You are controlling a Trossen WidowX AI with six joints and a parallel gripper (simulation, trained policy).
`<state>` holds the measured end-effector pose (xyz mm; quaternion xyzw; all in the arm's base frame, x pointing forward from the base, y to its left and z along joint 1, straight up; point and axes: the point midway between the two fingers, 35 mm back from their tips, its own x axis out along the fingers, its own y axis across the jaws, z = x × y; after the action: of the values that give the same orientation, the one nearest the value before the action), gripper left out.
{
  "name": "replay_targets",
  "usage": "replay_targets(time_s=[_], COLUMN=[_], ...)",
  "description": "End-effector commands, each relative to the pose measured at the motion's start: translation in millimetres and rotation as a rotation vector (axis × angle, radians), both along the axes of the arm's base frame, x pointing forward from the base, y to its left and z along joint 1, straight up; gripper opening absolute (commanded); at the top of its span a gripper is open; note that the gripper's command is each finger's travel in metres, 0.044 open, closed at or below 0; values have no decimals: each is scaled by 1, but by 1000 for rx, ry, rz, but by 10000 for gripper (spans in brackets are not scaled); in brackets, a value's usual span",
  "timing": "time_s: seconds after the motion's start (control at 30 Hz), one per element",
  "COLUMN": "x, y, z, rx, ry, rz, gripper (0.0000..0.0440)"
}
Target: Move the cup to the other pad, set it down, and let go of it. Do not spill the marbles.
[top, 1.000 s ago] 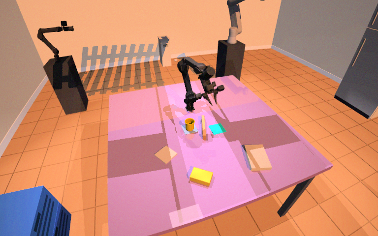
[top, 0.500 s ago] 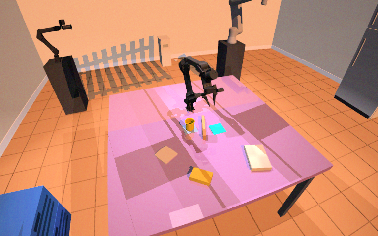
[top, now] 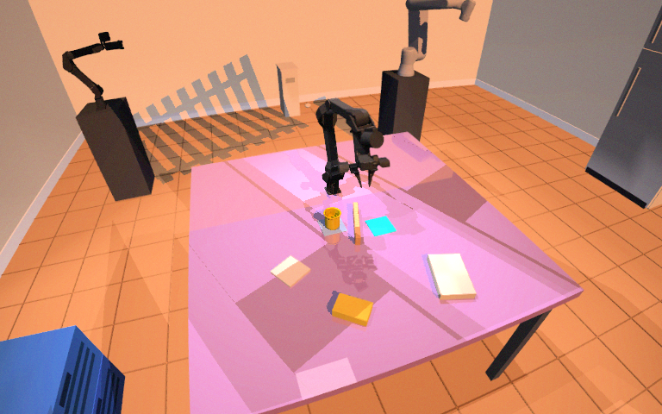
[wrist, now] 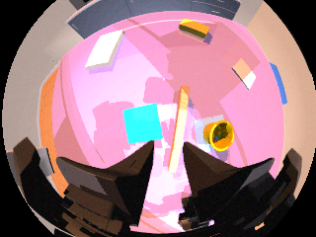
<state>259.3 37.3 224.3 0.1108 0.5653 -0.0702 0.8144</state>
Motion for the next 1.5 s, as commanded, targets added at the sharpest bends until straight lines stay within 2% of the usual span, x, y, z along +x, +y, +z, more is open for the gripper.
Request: replay_targets(time_s=[0.0, 0.7, 1.47], x=[-2, -12, -16], y=[-4, -31, -60], z=[-4, -33, -75], rx=[-20, -88, -109], ry=[44, 303, 429], rz=[7, 12, 4], gripper=[133, 151, 182])
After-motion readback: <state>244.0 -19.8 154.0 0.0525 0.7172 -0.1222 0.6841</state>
